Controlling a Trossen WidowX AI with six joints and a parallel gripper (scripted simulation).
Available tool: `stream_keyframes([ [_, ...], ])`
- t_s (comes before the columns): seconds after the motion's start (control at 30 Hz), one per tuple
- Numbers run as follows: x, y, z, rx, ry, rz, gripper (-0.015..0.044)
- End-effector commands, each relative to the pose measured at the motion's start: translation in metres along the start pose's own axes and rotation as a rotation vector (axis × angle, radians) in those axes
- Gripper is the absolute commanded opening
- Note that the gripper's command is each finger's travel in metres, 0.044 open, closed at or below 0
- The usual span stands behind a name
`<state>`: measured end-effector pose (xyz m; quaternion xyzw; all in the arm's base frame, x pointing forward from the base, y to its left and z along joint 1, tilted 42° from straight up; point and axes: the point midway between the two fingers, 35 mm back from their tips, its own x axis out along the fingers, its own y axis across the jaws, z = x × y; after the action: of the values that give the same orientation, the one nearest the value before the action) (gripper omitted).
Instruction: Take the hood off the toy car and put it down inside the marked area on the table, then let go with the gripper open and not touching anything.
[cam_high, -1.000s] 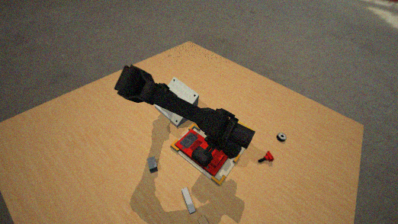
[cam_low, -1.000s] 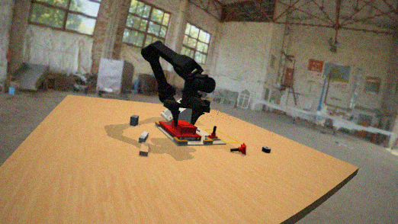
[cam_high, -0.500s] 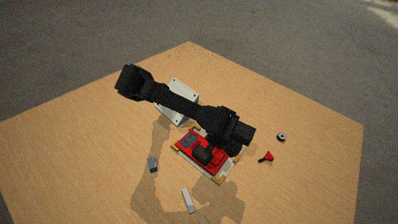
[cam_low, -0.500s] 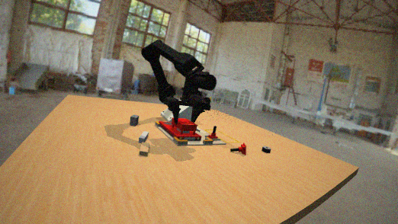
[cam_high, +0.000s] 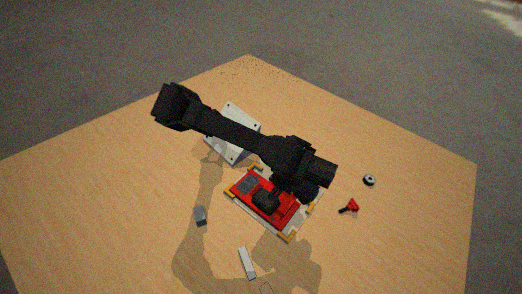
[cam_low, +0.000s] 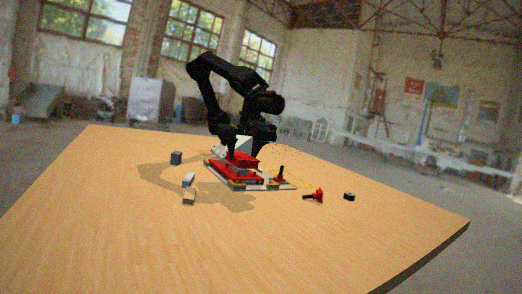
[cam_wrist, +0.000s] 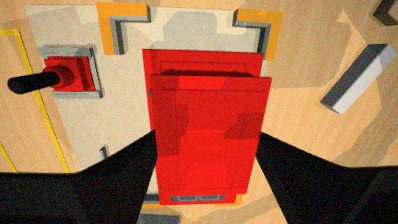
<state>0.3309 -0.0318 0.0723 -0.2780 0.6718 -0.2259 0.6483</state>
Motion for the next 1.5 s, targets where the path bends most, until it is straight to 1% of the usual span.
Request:
stream_keyframes([
  [0.0,-0.01,0.0,0.003,0.01,-0.008,0.008,0.0],
  [0.37,-0.043,0.0,0.002,0.01,-0.008,0.009,0.0],
  [0.43,-0.045,0.0,0.002,0.01,-0.008,0.009,0.0],
  [0.47,-0.037,0.001,0.001,0.001,-0.005,0.002,0.0],
  [0.5,-0.037,0.003,0.002,0.001,-0.005,0.003,0.0],
  [1.03,-0.045,0.073,0.011,0.0,-0.013,0.025,0.0],
  [1.47,-0.049,0.135,0.006,-0.02,-0.014,0.055,0.0],
])
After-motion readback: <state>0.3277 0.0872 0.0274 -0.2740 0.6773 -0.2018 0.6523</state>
